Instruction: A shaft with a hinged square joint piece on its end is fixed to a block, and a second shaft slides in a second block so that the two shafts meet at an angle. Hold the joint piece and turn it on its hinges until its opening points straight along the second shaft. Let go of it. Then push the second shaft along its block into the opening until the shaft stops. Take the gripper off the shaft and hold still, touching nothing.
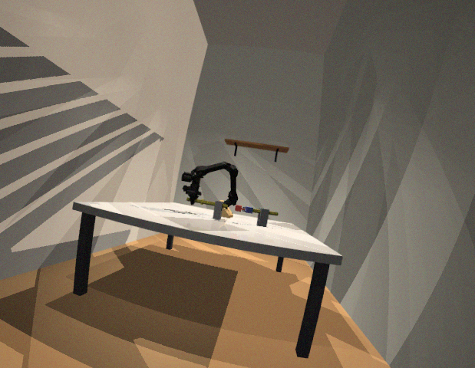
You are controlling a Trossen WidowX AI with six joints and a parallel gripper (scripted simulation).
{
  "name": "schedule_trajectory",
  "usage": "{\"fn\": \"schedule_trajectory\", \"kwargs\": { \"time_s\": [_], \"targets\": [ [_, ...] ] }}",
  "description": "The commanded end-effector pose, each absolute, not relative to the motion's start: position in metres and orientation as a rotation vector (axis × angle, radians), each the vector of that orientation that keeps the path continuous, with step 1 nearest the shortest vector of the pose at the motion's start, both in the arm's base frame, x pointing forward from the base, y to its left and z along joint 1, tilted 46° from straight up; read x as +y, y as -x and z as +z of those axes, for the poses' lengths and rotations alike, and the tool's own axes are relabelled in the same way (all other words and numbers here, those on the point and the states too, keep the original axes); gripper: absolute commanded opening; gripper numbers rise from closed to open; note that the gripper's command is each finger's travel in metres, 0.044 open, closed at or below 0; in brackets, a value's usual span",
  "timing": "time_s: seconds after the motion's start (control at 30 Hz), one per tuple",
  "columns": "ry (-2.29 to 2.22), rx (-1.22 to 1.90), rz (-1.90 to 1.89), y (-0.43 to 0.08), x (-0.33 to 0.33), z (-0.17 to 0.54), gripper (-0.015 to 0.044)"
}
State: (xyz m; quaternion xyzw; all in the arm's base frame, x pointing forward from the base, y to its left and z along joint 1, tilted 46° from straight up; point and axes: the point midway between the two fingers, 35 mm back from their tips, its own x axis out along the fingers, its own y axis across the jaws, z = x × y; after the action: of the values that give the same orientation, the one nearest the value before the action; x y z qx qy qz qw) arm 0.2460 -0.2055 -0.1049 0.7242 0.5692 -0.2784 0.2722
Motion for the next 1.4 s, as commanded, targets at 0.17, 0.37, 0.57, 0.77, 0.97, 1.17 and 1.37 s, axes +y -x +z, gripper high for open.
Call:
{"fn": "schedule_trajectory", "kwargs": {
  "time_s": [0.17,0.37,0.57,0.77,0.97,1.17,1.37],
  "targets": [
    [-1.949,1.532,-0.749,-0.246,-0.205,-0.105,0.0067],
    [-1.949,1.532,-0.749,-0.246,-0.205,-0.105,0.0054],
    [-1.949,1.532,-0.749,-0.246,-0.205,-0.105,0.0],
    [-1.952,1.528,-0.748,-0.246,-0.204,-0.103,0.0],
    [-1.96,1.518,-0.743,-0.247,-0.197,-0.098,0.0],
    [-1.964,1.513,-0.741,-0.248,-0.191,-0.092,0.0],
    [-1.966,1.511,-0.74,-0.249,-0.185,-0.086,0.0]
  ]
}}
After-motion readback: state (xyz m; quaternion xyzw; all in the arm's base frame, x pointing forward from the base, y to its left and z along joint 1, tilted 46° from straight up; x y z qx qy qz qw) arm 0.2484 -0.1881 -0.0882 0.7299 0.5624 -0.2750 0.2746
